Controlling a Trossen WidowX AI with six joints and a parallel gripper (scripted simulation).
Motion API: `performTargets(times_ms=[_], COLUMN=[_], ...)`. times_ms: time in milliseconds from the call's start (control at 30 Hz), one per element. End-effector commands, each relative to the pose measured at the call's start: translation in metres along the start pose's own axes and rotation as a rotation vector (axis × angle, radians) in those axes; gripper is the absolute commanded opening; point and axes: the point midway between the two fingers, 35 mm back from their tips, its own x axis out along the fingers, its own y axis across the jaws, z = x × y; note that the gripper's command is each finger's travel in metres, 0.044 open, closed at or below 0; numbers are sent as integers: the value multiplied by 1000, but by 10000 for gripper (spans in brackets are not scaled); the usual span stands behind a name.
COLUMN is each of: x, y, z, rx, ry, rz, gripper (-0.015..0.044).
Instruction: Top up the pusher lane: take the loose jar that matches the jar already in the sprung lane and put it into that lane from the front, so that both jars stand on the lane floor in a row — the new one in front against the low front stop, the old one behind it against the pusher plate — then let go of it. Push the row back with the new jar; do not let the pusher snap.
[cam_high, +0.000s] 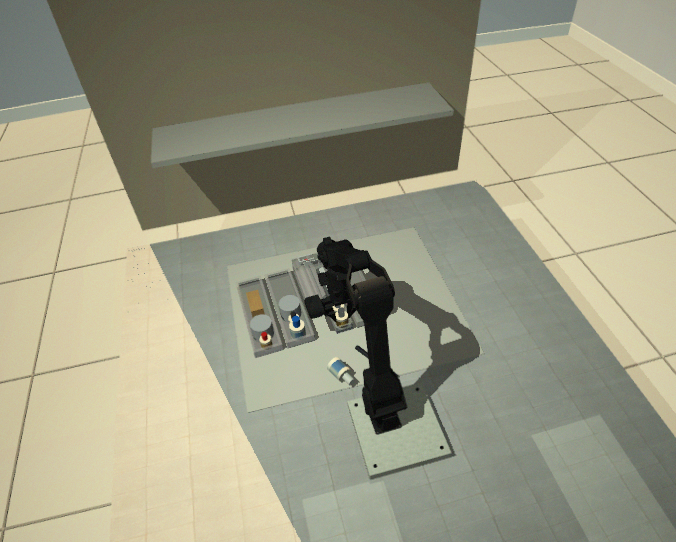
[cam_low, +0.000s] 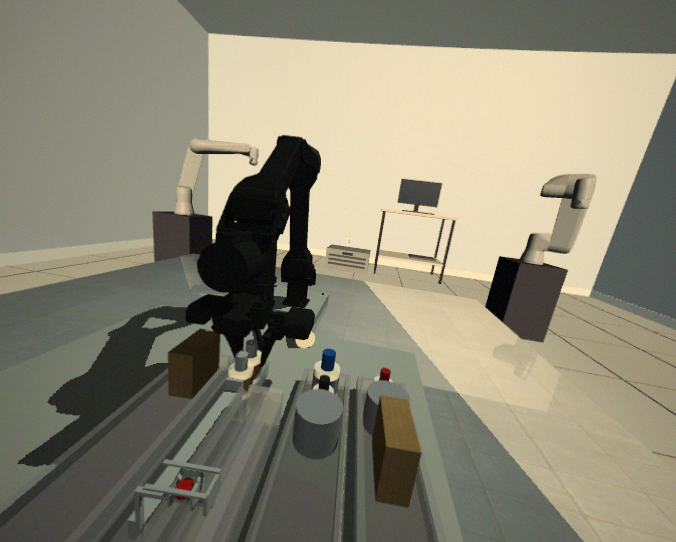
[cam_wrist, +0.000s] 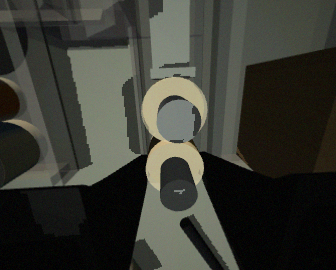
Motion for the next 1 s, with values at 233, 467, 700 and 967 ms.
performTargets(times_ms=[233,467,700,967], x=[0,-15,-20,-21], y=[0,0,0,0], z=[0,0,0,-11], rx=[-3,-3,-3,-3], ry=[0,0,0,1], rz=[-2,-2,-2,-2], gripper=[270,270,270,270])
